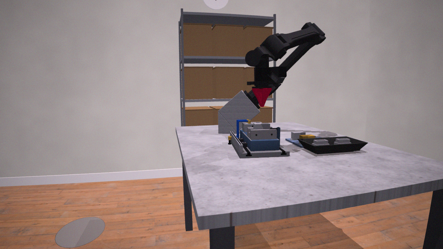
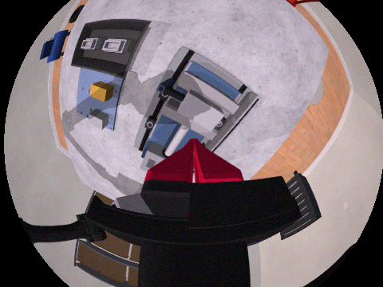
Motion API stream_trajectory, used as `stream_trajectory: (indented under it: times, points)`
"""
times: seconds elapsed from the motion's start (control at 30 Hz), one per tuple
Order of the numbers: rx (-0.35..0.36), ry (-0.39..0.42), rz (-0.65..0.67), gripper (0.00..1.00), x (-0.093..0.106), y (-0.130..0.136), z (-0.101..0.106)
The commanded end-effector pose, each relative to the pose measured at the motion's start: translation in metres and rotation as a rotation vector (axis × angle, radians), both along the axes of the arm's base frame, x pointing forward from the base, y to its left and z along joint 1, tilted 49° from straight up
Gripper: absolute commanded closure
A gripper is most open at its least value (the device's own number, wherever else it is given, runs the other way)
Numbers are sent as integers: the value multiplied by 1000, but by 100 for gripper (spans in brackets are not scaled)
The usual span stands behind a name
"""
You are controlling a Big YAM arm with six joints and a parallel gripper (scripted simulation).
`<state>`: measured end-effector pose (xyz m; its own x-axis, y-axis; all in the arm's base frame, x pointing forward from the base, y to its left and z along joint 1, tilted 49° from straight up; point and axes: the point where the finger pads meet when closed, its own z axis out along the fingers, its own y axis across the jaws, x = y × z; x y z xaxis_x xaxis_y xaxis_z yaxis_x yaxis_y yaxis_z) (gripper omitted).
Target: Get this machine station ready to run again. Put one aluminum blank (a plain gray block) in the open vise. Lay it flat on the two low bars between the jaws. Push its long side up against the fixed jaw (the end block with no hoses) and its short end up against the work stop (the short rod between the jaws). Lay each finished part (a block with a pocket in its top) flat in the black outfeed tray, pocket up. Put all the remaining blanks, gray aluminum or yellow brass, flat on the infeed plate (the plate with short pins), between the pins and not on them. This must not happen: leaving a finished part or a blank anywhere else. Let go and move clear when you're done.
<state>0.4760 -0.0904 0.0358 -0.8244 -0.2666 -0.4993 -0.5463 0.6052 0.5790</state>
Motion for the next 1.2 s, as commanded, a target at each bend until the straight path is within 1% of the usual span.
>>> stream_trajectory:
  times: [0.0, 0.03, 0.1, 0.13, 0.6, 0.67, 0.7, 0.87, 1.17]
  points:
    - [36, 189, -200, 100, -8, -13, 3]
    - [45, 223, -227, 100, -9, -13, 3]
    - [45, 223, -227, 100, -9, -13, 3]
    - [65, 308, -297, 100, -9, -12, 3]
    - [177, 774, -668, 100, -19, -11, 1]
    - [177, 774, -668, 100, -19, -11, 1]
    - [194, 856, -737, 100, -19, -9, 1]
    - [230, 1023, -874, 100, -19, -3, 0]
    - [289, 1332, -1147, 100, -19, 0, 0]
